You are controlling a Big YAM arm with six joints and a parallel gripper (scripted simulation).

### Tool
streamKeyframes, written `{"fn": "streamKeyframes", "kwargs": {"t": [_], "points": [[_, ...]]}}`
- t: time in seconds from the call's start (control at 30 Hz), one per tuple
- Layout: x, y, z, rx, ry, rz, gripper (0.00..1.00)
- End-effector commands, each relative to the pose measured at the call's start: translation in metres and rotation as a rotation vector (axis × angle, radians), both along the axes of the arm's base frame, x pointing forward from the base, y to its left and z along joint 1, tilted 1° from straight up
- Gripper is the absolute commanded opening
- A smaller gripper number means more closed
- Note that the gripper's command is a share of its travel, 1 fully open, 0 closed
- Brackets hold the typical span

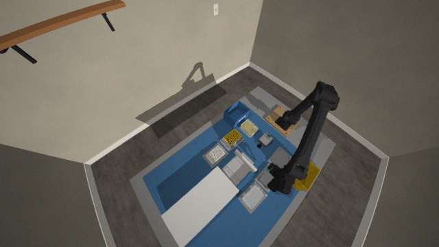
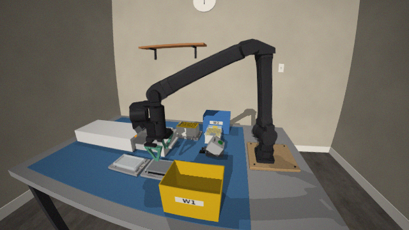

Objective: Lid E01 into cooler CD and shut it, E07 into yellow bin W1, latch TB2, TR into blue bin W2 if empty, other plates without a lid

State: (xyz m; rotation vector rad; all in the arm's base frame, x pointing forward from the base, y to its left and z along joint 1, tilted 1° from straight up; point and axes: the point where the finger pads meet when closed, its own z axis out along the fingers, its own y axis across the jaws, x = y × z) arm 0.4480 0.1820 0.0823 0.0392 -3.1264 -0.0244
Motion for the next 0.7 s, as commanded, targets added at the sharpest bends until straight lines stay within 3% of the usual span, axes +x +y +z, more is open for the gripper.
{"fn": "streamKeyframes", "kwargs": {"t": [0.0,0.1,0.53,0.57,0.67], "points": [[0.022,0.013,0.024,0.031,-0.077,0.02,1.0],[0.005,0.007,-0.004,0.008,-0.02,0.02,1.0],[0.006,0.008,-0.018,0.009,-0.023,0.018,1.0],[0.017,0.012,0.001,0.028,-0.069,0.017,1.0],[0.005,0.007,-0.024,0.008,-0.02,0.017,1.0]]}}
